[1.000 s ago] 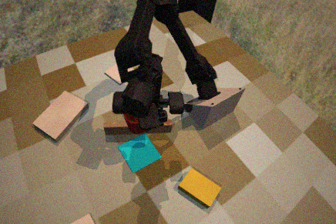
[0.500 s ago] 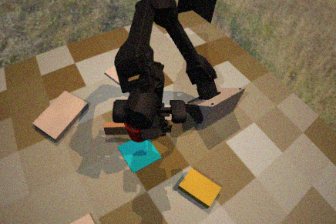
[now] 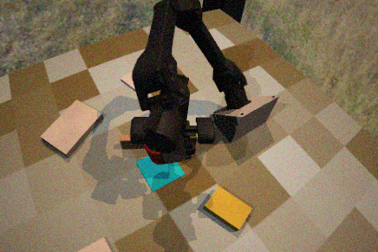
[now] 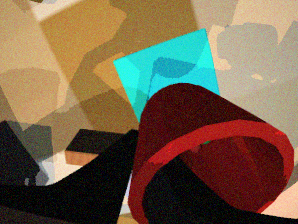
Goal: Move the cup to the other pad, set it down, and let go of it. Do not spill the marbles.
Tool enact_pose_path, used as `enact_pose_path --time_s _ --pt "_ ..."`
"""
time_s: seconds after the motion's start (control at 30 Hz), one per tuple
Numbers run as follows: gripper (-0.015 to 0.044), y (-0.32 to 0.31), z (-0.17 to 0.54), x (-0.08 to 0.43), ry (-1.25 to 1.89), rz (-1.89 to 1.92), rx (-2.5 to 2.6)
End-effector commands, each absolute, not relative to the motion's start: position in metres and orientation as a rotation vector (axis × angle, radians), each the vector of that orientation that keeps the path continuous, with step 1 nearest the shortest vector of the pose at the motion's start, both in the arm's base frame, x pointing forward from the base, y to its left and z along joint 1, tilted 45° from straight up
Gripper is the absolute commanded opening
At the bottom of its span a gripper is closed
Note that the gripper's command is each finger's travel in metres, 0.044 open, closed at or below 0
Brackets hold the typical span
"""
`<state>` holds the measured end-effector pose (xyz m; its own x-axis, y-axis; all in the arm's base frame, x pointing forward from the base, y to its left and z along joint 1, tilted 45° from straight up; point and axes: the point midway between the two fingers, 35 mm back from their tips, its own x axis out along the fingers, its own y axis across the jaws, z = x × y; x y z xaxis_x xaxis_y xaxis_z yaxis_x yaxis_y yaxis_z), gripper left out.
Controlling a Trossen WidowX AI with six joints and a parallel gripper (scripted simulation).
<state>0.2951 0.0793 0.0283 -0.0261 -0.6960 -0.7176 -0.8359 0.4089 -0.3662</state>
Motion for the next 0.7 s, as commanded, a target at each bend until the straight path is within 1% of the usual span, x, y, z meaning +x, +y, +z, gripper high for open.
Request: enact_pose_path --time_s 0.0,0.67 --pt "0.0 0.076 0.025 0.295 1.768 0.196 -1.333" --pt "0.0 0.058 0.004 0.295 1.768 0.195 -1.333"
